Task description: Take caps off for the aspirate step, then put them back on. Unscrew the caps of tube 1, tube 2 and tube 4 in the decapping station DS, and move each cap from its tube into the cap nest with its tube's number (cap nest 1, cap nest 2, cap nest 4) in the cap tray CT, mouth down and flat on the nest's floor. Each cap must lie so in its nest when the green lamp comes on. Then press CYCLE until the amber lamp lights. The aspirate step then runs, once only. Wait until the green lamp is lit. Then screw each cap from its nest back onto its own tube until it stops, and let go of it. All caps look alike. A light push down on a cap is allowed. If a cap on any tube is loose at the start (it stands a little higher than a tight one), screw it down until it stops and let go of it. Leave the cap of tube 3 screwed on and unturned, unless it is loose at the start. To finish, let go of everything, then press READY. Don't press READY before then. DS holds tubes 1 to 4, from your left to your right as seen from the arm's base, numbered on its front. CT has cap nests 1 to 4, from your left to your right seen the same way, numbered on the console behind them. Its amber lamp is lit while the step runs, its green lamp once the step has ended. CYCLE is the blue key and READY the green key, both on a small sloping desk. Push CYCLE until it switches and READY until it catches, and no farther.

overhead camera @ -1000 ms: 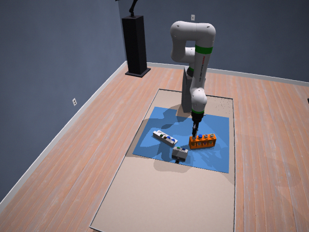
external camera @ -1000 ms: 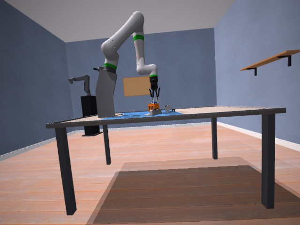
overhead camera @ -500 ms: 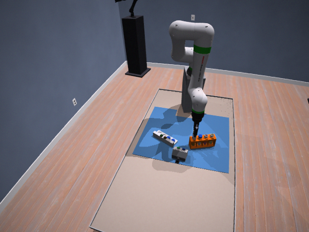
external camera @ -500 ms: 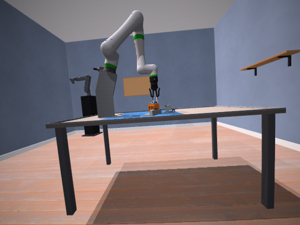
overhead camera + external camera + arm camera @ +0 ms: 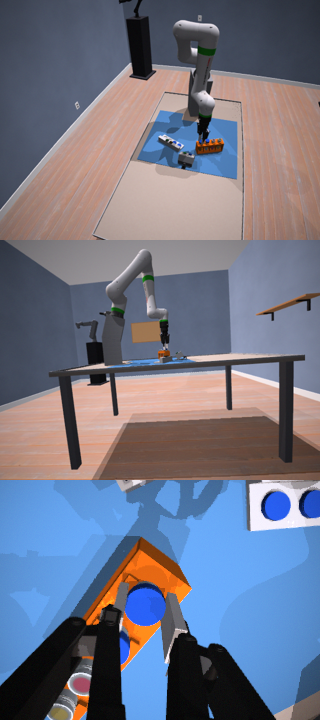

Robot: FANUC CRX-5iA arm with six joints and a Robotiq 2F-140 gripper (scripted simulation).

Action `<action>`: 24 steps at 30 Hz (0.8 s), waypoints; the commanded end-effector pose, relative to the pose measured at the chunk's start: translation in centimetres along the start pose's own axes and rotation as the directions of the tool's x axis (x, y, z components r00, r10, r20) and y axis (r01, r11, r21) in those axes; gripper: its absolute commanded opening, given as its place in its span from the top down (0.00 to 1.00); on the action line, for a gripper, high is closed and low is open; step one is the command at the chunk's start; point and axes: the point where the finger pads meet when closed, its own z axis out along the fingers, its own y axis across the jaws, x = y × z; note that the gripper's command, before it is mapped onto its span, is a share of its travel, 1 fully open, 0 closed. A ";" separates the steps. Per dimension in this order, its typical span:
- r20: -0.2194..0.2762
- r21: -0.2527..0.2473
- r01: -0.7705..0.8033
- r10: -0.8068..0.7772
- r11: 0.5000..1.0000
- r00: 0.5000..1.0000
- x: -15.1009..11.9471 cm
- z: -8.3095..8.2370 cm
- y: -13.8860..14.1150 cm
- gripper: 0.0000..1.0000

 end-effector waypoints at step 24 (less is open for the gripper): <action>0.010 -0.002 -0.289 0.289 0.957 0.957 0.1 0.0 0.0 0.65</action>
